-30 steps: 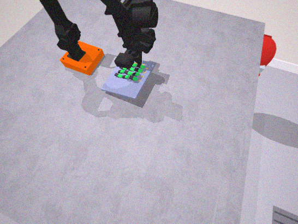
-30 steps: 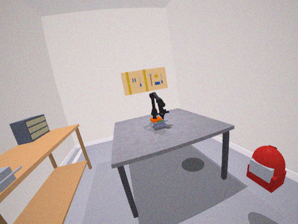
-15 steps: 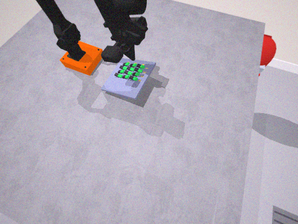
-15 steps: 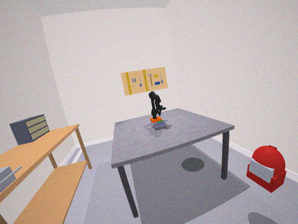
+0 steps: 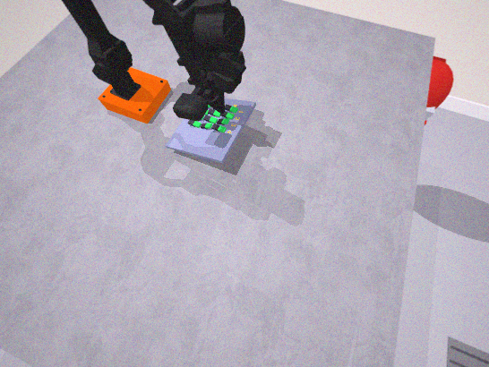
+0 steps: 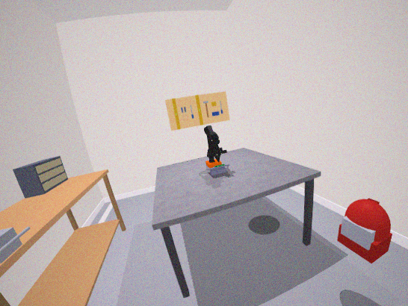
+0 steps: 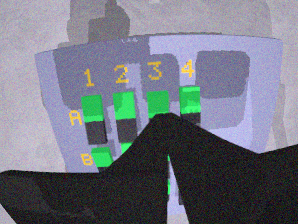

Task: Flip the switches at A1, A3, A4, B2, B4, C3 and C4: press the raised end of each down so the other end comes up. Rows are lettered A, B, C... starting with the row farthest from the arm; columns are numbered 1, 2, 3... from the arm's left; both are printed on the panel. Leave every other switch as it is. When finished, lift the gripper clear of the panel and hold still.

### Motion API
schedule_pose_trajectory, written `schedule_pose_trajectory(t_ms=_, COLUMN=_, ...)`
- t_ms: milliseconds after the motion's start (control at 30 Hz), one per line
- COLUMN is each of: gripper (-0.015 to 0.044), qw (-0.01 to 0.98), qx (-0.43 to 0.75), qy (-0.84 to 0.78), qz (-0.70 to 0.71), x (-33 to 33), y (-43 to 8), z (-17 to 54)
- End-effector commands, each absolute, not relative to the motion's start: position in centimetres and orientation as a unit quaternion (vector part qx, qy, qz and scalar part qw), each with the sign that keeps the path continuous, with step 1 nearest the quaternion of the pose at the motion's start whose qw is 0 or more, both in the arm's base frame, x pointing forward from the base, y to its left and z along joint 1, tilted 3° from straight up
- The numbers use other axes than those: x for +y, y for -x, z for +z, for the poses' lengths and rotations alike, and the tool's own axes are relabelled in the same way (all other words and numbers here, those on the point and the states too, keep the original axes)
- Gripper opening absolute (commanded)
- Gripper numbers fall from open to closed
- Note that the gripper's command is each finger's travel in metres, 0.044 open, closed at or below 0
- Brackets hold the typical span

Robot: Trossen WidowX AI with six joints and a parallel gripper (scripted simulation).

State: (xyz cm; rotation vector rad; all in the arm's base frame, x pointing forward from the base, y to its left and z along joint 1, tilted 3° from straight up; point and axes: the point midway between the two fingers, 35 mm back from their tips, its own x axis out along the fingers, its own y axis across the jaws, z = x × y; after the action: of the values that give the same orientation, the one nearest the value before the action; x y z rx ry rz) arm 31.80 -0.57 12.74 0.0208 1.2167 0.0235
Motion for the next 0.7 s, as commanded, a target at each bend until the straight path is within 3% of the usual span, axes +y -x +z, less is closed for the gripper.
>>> schedule_pose_trajectory(t_ms=0, gripper=0.0, qw=0.817, qx=0.576, qy=-0.009, qz=0.014, x=-0.5, y=-32.0, z=11.6)
schedule_pose_trajectory(t_ms=667, gripper=0.0, qw=0.818, qx=0.576, qy=-0.009, qz=0.014, x=-0.5, y=-32.5, z=10.3)
